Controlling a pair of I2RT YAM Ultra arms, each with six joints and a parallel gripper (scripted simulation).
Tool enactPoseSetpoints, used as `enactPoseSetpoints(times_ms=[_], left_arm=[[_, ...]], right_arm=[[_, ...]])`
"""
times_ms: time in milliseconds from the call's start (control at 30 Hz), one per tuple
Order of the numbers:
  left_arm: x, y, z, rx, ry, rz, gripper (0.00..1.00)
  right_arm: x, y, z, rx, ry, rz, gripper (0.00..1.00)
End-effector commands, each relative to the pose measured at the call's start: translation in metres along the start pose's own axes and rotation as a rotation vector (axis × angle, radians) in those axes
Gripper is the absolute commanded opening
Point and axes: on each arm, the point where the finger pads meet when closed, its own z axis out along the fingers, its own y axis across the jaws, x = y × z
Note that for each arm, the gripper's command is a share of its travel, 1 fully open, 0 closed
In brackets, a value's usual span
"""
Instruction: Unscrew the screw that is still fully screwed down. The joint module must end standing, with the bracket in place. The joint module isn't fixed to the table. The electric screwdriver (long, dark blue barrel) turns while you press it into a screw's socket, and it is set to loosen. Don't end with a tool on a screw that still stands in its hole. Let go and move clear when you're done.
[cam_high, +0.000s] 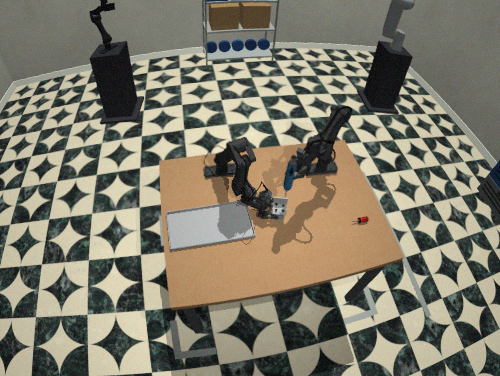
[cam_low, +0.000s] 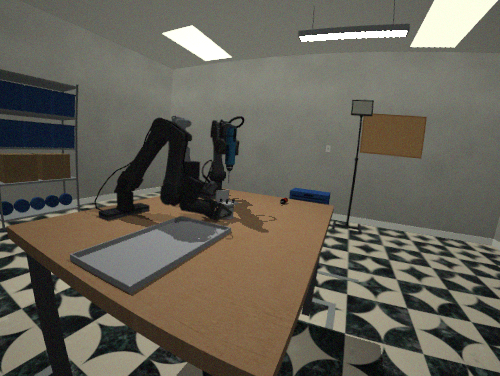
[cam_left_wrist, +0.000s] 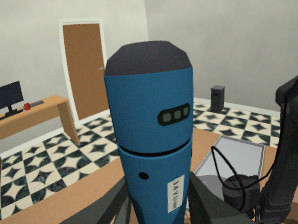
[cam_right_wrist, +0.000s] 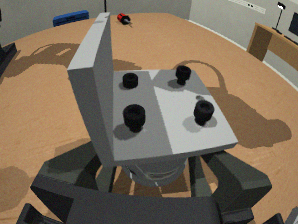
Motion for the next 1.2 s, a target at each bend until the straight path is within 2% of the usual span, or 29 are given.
enactPoseSetpoints(times_ms=[0, 67, 167, 467, 600, 1167], left_arm=[[-0.028, 0.004, -0.004, -0.011, -0.103, -0.01, 0.42], [-0.04, 0.004, -0.003, -0.011, -0.129, -0.01, 0.42], [-0.04, 0.004, -0.003, -0.011, -0.129, -0.01, 0.42], [-0.027, 0.004, -0.005, -0.011, -0.1, -0.01, 0.42], [-0.035, 0.003, -0.004, -0.011, -0.115, -0.01, 0.42], [-0.027, 0.003, -0.005, -0.011, -0.098, -0.01, 0.42]], right_arm=[[0.003, 0.001, 0.008, -0.016, 0.006, 0.001, 0.59], [0.003, 0.001, 0.008, -0.016, 0.006, 0.001, 0.59], [0.003, 0.001, 0.008, -0.016, 0.006, 0.001, 0.59], [0.003, 0.001, 0.008, -0.016, 0.006, 0.001, 0.59], [0.003, 0.001, 0.008, -0.016, 0.006, 0.001, 0.59], [0.003, 0.001, 0.008, -0.016, 0.006, 0.001, 0.59]])
